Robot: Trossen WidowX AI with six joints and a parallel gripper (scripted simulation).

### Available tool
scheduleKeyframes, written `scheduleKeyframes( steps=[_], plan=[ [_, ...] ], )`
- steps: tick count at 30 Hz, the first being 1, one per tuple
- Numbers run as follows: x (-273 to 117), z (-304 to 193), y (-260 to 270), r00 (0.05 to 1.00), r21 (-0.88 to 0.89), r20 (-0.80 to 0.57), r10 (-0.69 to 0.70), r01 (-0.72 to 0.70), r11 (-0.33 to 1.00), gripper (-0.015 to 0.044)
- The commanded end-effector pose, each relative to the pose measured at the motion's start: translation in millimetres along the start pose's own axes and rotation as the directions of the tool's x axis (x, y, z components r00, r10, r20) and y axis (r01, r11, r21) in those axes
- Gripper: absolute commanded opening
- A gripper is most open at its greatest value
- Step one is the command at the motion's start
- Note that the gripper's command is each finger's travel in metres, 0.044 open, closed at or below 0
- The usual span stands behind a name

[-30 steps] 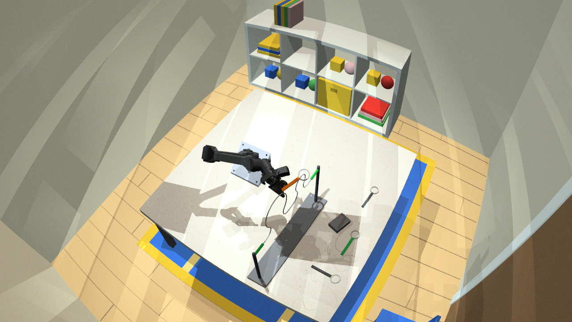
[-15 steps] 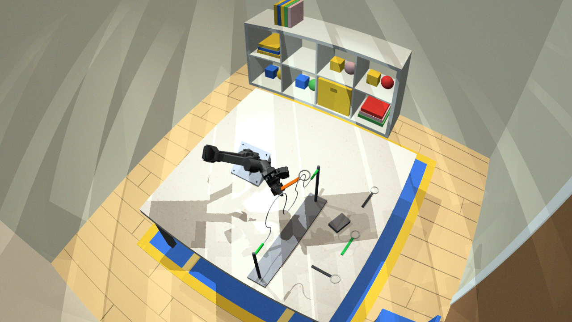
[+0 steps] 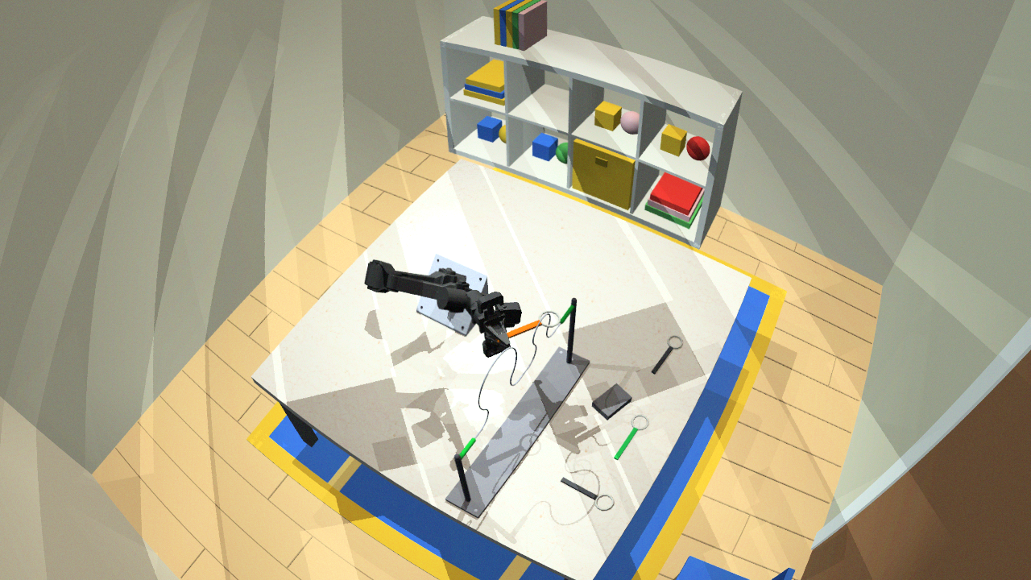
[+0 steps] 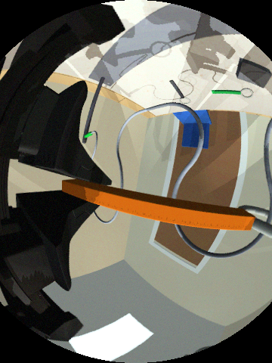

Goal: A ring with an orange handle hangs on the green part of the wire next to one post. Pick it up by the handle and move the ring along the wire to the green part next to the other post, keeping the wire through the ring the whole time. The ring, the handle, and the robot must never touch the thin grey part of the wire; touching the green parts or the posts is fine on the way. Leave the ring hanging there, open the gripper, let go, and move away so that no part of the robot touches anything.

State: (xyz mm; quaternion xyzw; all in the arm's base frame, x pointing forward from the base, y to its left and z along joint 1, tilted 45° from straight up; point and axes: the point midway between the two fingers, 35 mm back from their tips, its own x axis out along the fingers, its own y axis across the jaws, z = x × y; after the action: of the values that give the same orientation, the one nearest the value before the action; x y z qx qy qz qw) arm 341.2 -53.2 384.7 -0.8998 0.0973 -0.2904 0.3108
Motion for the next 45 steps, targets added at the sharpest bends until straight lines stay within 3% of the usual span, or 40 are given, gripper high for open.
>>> scheduleKeyframes(
  steps=[1,12,21,33,45],
  plan=[
    [1,1,-6,0.999,-0.075,0.014,-0.045,0.046,0.996,-0.0150],
    [2,2,-16,0.990,-0.234,0.048,-0.132,0.140,0.962,-0.0150],
    [3,-1,-11,0.988,-0.262,0.054,-0.148,0.157,0.952,-0.0150],
    [3,-7,13,0.995,-0.158,0.026,-0.092,0.095,0.983,-0.0150],
    [-1,-9,54,0.999,0.067,-0.011,0.034,-0.033,0.997,-0.0150]
  ],
)
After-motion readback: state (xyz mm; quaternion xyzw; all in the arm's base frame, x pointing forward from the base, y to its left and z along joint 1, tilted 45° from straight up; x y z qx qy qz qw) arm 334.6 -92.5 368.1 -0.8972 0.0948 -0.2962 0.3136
